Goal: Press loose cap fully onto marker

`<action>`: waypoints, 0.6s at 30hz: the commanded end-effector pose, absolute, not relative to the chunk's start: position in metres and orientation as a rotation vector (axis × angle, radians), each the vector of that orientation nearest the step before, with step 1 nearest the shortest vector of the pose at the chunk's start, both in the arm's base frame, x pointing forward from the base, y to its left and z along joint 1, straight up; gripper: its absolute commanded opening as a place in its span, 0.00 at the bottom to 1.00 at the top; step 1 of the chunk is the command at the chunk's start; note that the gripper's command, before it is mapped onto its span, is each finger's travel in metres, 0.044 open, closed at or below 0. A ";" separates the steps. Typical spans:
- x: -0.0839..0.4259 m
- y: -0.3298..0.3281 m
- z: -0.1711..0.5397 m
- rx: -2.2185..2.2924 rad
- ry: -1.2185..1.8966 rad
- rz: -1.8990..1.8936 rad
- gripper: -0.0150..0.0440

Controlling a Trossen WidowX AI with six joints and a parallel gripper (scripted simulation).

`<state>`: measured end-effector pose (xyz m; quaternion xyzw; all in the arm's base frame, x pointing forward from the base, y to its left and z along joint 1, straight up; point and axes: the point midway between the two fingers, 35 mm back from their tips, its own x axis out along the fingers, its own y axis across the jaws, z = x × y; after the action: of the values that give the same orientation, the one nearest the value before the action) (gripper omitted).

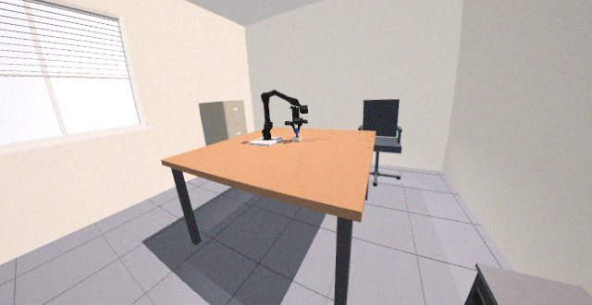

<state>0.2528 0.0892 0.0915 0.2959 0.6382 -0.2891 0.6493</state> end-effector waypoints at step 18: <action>0.253 0.089 0.091 0.672 1.450 -0.657 0.97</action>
<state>0.2528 0.0892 0.0912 0.2960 0.6382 -0.2891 0.6492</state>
